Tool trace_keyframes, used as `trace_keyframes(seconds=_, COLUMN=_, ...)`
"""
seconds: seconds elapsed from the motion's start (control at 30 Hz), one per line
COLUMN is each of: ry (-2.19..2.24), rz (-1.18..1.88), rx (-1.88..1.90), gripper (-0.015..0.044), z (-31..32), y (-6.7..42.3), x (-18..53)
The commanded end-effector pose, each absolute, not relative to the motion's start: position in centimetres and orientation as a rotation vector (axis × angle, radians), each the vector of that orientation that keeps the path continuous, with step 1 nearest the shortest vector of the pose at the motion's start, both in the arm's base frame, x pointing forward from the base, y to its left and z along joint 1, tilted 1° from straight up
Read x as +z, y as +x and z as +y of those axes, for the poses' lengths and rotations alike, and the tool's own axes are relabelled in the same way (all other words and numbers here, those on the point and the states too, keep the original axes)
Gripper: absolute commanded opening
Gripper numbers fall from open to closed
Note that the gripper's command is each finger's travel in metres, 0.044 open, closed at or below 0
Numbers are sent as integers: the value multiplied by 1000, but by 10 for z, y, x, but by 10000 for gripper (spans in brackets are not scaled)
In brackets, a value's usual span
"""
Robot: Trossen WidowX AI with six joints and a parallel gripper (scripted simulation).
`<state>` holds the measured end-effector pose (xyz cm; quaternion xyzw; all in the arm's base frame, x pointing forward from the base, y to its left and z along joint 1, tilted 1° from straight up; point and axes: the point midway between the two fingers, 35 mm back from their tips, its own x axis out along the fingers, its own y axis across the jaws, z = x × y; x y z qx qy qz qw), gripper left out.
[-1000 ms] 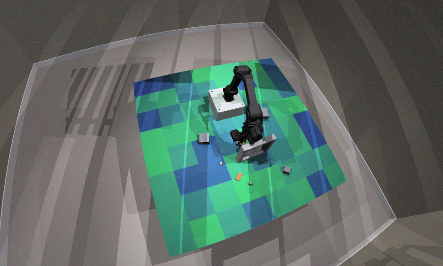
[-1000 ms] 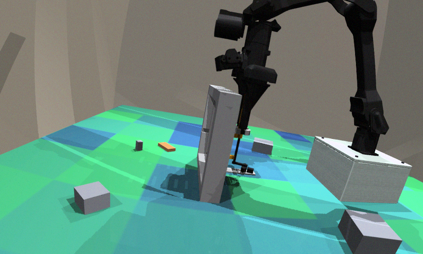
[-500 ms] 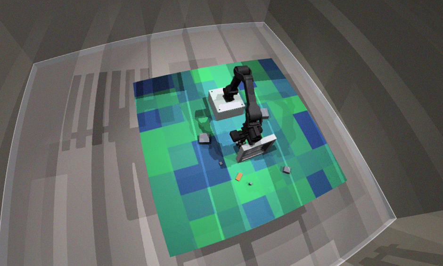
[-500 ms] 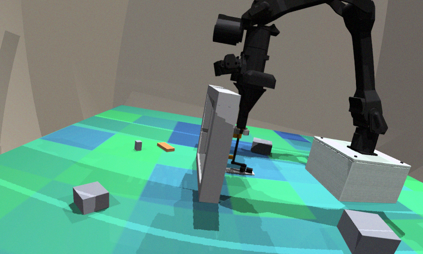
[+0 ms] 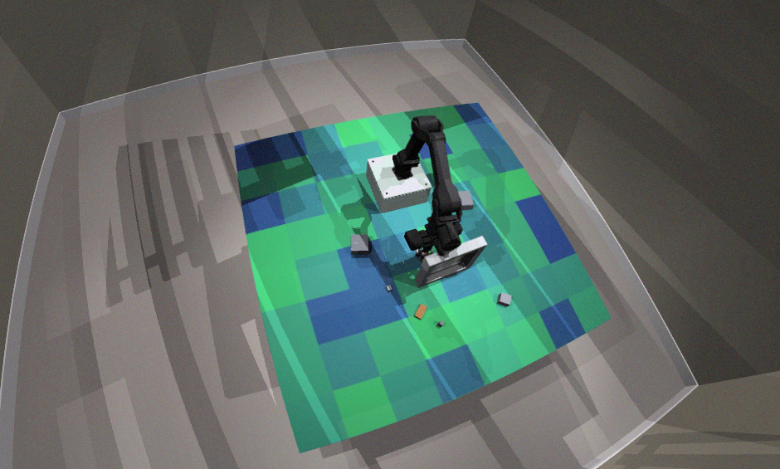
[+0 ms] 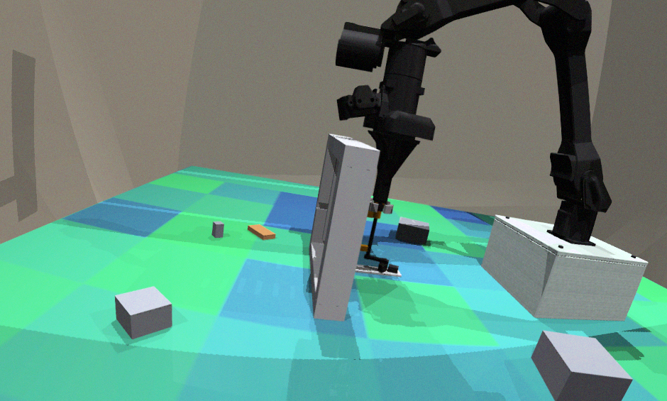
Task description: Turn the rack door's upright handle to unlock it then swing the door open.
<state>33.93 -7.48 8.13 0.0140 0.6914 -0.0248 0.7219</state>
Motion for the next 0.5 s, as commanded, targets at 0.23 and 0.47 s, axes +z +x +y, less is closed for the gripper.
trace_keyframes(seconds=0.23, ry=358, rz=1499, rx=-369, gripper=25, z=-75, y=339, x=80)
trace_keyframes(seconds=0.47, ry=630, rz=1434, rx=-630, gripper=25, z=-75, y=339, x=80)
